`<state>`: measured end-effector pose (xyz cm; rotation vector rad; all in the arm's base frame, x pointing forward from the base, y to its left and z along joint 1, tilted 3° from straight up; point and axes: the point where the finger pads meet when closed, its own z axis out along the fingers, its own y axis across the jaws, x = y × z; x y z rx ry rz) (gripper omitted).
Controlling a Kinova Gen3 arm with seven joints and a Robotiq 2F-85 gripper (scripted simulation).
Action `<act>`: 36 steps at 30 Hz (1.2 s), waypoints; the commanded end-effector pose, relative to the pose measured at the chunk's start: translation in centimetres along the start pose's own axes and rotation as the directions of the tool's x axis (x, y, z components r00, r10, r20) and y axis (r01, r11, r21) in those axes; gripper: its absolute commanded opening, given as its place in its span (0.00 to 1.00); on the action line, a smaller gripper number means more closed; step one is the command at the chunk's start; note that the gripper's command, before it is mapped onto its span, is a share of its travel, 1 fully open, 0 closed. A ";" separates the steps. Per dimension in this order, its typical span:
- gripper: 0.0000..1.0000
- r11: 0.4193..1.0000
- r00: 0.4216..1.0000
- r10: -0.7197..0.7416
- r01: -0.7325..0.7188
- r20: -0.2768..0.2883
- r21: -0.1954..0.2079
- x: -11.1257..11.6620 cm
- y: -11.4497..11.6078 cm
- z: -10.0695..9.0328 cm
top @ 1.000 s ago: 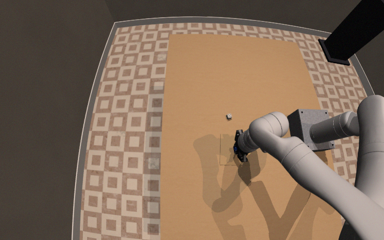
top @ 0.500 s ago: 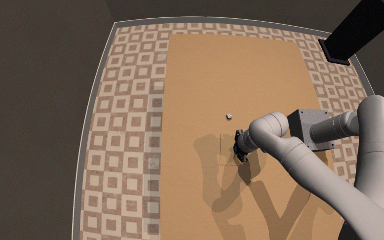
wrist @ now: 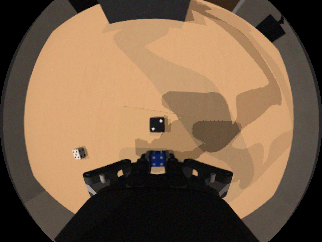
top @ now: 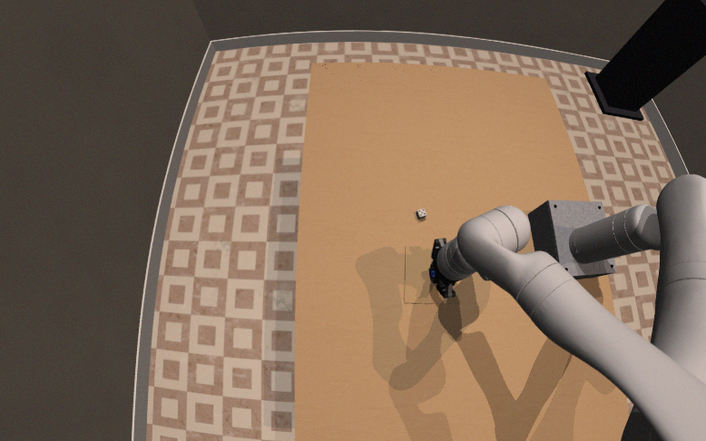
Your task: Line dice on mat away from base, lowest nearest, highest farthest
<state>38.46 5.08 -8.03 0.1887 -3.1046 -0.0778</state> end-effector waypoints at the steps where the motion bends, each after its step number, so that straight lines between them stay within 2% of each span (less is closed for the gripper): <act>1: 0.15 1.000 1.000 0.000 0.000 0.001 0.000 0.0 0.0 -0.1; 13: 0.15 1.000 1.000 0.000 0.000 0.001 0.000 0.0 0.0 -0.1; 14: 0.19 1.000 1.000 0.000 0.000 0.001 0.000 0.0 0.0 -0.1; 18: 0.19 1.000 1.000 0.000 0.000 0.001 0.000 0.0 0.0 -0.1; 19: 0.23 1.000 1.000 0.000 0.000 0.001 0.000 0.0 0.0 -0.1; 21: 0.23 1.000 1.000 0.000 0.000 0.001 0.000 0.0 0.0 -0.1; 22: 0.27 1.000 1.000 0.000 0.000 0.001 0.000 0.0 0.0 -0.1; 27: 0.31 1.000 1.000 0.000 0.000 0.001 0.000 0.0 0.0 -0.1; 28: 0.35 1.000 1.000 0.000 0.000 0.001 0.000 0.0 0.0 -0.1; 36: 0.35 1.000 1.000 0.000 0.000 0.001 0.000 0.0 0.0 -0.1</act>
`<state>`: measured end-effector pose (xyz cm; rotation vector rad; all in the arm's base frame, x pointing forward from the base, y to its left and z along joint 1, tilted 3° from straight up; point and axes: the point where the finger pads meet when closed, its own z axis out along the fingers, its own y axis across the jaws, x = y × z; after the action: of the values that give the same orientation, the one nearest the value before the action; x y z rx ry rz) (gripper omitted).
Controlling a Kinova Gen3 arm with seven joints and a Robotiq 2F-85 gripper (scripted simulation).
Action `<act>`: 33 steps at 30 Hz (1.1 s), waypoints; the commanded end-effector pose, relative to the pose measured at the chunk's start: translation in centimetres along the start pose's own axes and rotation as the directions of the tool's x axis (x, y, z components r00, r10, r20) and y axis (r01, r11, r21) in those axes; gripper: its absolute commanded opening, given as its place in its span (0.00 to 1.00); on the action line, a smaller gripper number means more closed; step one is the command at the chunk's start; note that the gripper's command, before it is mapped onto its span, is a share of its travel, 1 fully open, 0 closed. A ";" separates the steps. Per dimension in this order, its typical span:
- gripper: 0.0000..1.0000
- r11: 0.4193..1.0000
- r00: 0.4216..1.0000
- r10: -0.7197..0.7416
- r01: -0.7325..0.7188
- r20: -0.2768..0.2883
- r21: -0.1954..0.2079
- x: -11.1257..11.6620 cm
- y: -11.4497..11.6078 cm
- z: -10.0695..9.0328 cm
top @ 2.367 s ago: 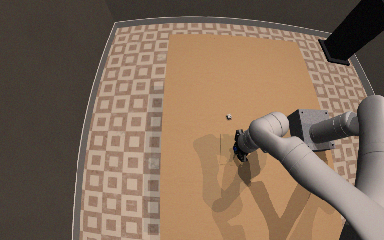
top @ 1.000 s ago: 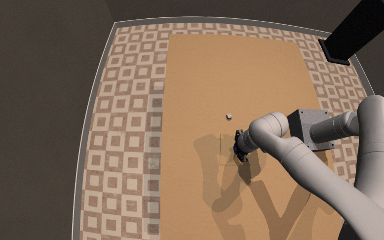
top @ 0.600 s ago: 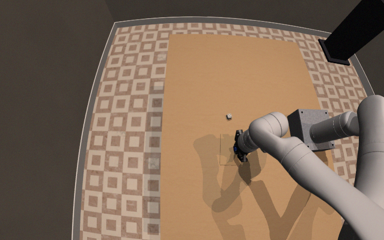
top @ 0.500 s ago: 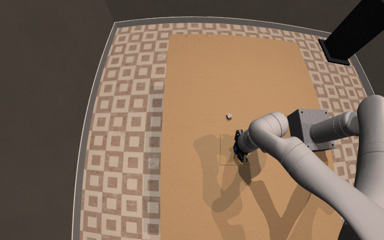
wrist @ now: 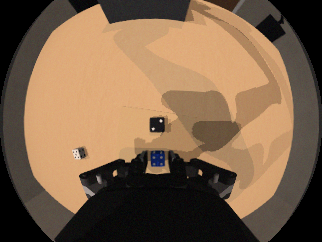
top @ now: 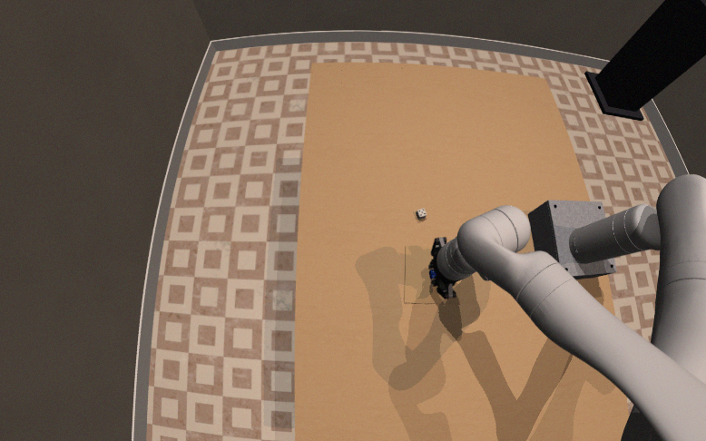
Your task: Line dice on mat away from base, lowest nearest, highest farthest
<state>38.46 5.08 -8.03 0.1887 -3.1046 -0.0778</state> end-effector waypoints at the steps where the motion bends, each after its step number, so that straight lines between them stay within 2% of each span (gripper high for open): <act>1: 0.35 1.000 1.000 0.000 0.000 0.001 0.000 0.0 0.0 -0.1; 9: 0.35 1.000 1.000 0.000 0.000 0.001 0.000 0.0 0.0 -0.9; 14: 0.35 1.000 1.000 0.000 0.000 0.001 0.000 0.0 0.0 -2.9; 16: 0.35 1.000 1.000 0.000 0.000 0.001 0.000 0.0 0.0 -2.9; 26: 0.35 1.000 1.000 0.000 0.000 0.001 0.000 0.0 0.0 -8.0; 33: 0.35 1.000 1.000 0.000 0.000 0.001 0.000 0.0 0.0 -9.0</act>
<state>38.65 4.42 0.69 0.1836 -3.1009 -0.0712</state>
